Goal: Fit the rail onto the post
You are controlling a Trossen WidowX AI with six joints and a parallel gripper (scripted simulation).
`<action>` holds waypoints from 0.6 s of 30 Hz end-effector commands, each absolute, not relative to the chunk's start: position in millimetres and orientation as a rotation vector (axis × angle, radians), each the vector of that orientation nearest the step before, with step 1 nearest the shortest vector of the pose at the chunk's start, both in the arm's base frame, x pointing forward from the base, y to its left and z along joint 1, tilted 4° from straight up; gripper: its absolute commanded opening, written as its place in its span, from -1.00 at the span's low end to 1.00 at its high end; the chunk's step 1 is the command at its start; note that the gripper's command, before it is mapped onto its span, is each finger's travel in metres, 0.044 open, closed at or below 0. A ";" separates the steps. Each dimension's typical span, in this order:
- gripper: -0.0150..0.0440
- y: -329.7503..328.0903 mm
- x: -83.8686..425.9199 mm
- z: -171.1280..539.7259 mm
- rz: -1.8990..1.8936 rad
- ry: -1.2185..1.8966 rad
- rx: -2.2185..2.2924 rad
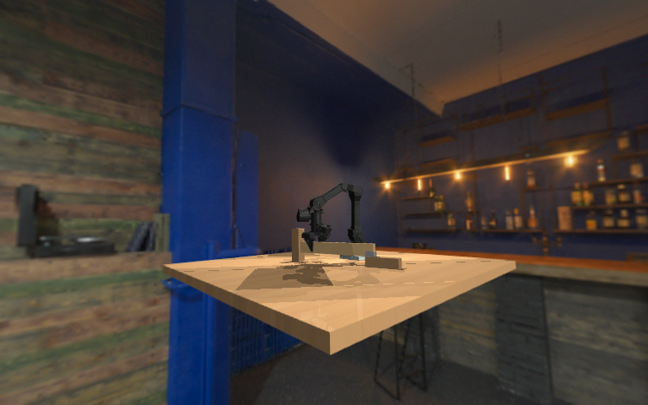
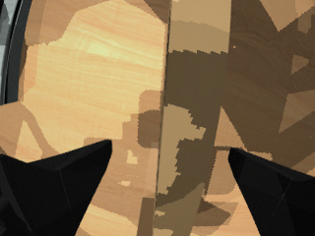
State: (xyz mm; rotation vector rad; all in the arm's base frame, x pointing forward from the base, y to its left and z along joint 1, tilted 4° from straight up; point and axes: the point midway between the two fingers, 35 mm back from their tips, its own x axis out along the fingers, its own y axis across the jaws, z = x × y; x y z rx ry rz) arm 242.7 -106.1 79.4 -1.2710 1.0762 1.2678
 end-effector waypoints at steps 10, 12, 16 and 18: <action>1.00 -77.7 237.4 110.6 1.262 1.070 -1.277; 1.00 -77.7 237.4 110.6 1.262 1.070 -1.277; 1.00 -77.7 237.4 110.6 1.262 1.070 -1.277; 1.00 -77.7 237.4 110.6 1.262 1.070 -1.277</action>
